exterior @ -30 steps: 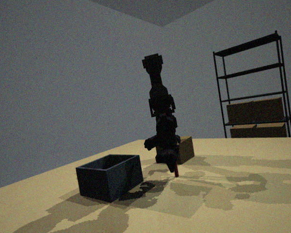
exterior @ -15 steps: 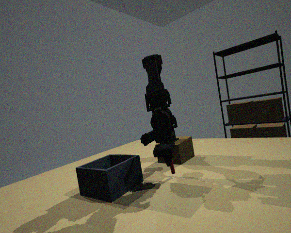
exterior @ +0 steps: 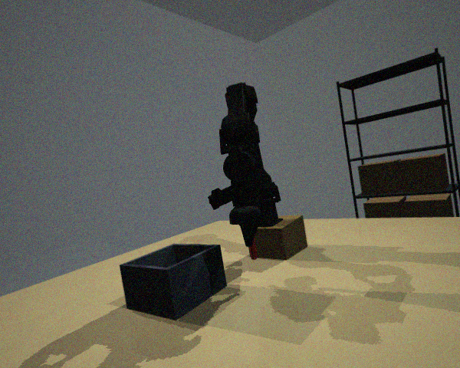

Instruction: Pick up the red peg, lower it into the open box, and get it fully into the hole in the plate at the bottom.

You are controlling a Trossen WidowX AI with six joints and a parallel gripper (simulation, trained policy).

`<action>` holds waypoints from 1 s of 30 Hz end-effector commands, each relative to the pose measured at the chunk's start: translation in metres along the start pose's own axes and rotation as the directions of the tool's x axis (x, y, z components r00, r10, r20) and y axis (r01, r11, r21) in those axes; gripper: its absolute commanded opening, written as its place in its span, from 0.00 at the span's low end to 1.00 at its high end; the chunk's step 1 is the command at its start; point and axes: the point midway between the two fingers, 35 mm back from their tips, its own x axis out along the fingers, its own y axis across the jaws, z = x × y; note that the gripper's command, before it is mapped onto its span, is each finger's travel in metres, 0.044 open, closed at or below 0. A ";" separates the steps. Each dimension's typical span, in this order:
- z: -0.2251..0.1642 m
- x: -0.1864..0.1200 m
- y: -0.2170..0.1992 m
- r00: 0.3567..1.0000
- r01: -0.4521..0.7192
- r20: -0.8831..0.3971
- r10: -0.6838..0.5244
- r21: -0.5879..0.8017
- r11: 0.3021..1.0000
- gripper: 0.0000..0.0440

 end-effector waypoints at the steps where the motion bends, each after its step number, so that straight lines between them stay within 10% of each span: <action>1: 0.012 -0.013 0.005 0.999 -0.019 0.029 0.020 -0.021 1.000 0.00; 30: 0.128 -0.043 0.020 0.993 -0.064 0.106 0.059 0.042 0.997 0.00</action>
